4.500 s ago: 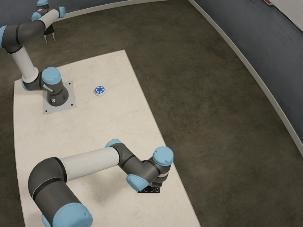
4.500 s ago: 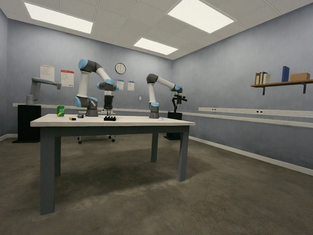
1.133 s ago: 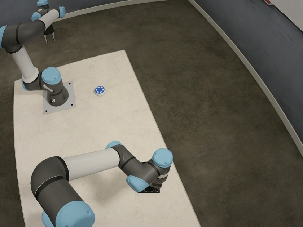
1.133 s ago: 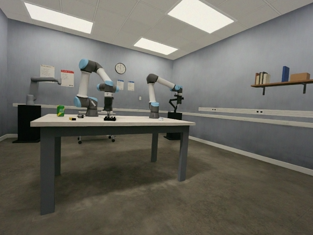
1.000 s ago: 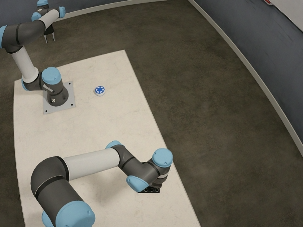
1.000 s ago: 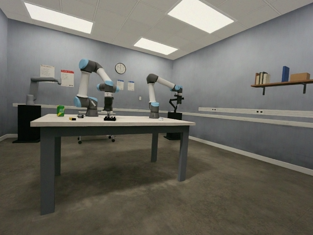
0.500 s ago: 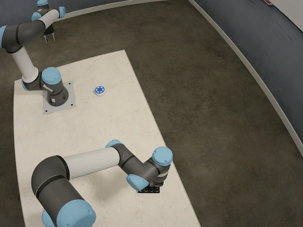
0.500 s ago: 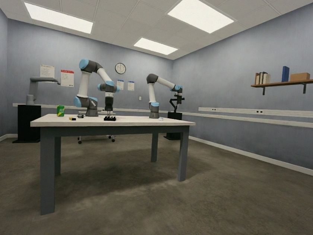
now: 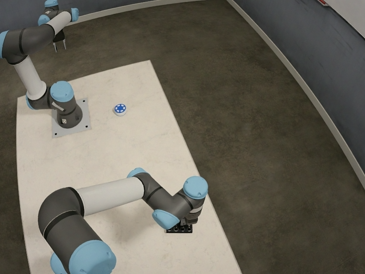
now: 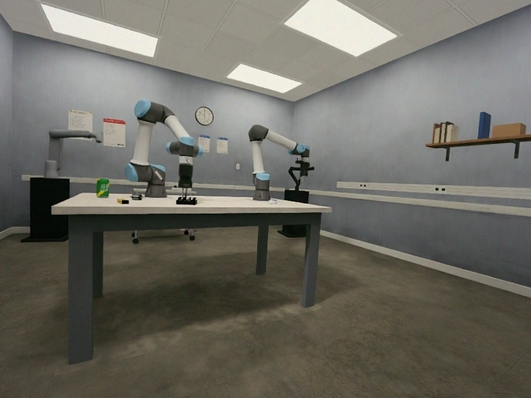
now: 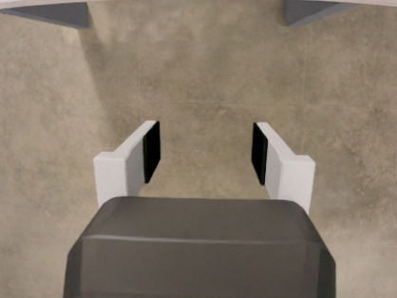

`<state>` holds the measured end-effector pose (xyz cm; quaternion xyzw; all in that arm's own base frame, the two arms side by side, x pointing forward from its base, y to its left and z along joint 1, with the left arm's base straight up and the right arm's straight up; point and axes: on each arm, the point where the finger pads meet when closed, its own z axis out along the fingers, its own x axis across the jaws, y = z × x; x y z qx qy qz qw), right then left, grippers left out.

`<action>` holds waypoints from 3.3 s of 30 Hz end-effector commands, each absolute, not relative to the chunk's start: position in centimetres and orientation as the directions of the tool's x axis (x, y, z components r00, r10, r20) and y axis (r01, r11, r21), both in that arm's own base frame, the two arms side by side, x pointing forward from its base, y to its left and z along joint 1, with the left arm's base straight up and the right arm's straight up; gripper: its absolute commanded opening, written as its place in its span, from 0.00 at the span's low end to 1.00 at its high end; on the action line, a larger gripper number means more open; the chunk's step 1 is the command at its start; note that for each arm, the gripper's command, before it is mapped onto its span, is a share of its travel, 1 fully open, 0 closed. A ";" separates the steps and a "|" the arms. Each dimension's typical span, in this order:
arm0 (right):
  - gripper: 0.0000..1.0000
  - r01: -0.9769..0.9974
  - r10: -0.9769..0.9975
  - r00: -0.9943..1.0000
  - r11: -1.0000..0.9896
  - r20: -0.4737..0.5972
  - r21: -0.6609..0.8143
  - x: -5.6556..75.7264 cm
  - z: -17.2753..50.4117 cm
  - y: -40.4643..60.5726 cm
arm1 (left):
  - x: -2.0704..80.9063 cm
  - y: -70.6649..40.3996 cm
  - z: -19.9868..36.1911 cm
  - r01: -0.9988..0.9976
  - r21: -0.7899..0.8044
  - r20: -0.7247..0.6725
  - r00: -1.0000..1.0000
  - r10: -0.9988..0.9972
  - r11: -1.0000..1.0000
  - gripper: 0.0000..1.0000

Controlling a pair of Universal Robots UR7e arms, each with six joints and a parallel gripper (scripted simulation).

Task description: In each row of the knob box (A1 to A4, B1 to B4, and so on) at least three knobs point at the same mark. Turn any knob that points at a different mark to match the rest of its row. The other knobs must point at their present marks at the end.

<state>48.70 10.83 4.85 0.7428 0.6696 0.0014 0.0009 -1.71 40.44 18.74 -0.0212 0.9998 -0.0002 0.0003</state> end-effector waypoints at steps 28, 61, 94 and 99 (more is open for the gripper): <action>0.46 0.996 0.996 0.088 -0.088 0.003 0.005 48.8 8.3 11.0 | -1.9 40.4 18.7 -0.046 0.000 0.000 -0.999 -0.046 0.999 1.00; 0.46 0.853 0.853 0.521 -0.521 0.005 0.004 50.5 10.7 7.5 | -1.9 40.4 18.7 -0.046 0.000 0.000 -0.999 -0.046 0.999 1.00; 0.46 0.839 0.839 0.544 -0.544 0.003 0.002 50.6 10.7 7.3 | -1.9 40.4 18.7 -0.046 0.000 0.000 -0.999 -0.046 0.999 1.00; 0.46 0.839 0.839 0.544 -0.544 0.003 0.002 50.6 10.7 7.3 | -1.9 40.4 18.7 -0.046 0.000 0.000 -0.999 -0.046 0.999 1.00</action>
